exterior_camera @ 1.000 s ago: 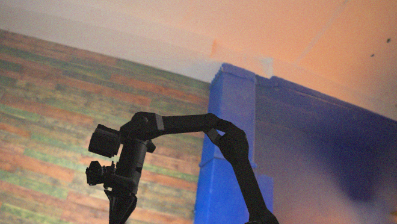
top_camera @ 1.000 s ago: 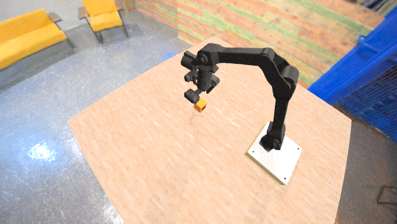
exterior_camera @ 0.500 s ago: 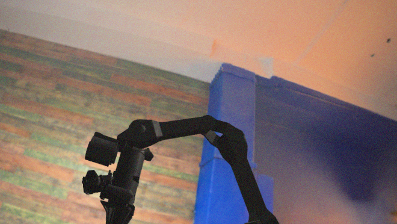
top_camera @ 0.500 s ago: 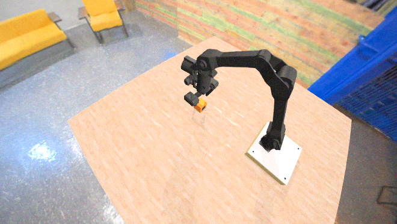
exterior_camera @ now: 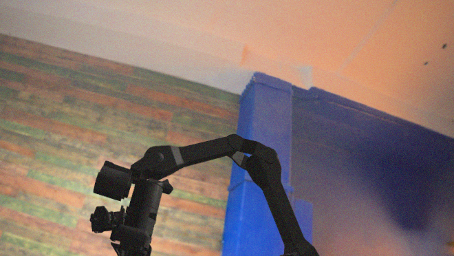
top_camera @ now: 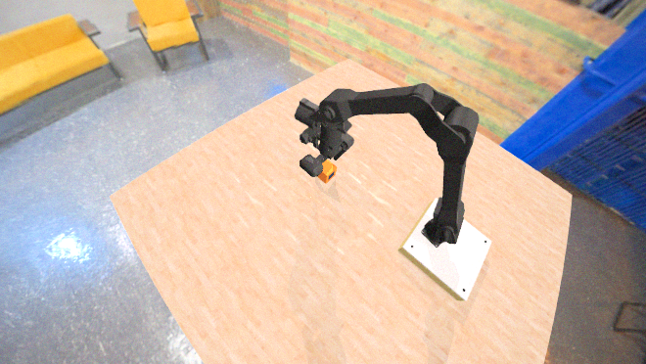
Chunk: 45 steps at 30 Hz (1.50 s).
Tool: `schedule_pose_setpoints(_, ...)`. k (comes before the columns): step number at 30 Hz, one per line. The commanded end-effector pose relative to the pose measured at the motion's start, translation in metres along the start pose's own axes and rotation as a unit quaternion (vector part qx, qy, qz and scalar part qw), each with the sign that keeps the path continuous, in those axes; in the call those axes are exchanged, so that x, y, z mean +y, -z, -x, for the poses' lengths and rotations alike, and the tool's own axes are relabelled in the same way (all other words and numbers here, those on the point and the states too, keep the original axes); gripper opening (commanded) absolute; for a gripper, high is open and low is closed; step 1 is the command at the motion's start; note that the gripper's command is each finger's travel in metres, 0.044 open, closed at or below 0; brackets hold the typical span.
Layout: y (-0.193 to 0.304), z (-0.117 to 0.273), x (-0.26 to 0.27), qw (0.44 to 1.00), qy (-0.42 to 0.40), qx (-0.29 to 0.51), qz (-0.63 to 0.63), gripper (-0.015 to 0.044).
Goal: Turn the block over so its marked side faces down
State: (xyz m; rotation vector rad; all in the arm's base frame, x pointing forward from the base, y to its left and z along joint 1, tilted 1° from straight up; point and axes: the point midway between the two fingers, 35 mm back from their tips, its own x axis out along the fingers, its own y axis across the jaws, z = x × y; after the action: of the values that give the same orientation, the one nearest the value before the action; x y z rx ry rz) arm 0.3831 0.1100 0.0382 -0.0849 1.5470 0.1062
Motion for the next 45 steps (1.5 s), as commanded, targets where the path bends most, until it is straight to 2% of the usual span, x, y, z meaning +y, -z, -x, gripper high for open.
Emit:
schedule_pose_setpoints(1,0.003,-0.01,0.0,1.0,-0.001,0.007,0.002,0.044)
schedule_pose_setpoints(5,0.004,-0.014,0.0,1.0,-0.001,0.007,0.002,0.044)
schedule_pose_setpoints(13,0.004,-0.014,0.0,1.0,-0.001,0.007,0.002,0.023)
schedule_pose_setpoints(32,0.004,-0.014,0.0,1.0,-0.001,0.007,0.002,0.0103)
schedule_pose_setpoints(36,0.003,0.004,0.0,1.0,-0.001,0.007,0.002,0.0)
schedule_pose_setpoints(39,0.003,0.016,0.0,1.0,-0.001,0.007,0.002,0.0)
schedule_pose_setpoints(45,0.003,0.015,0.0,1.0,-0.001,-0.004,0.003,0.0)
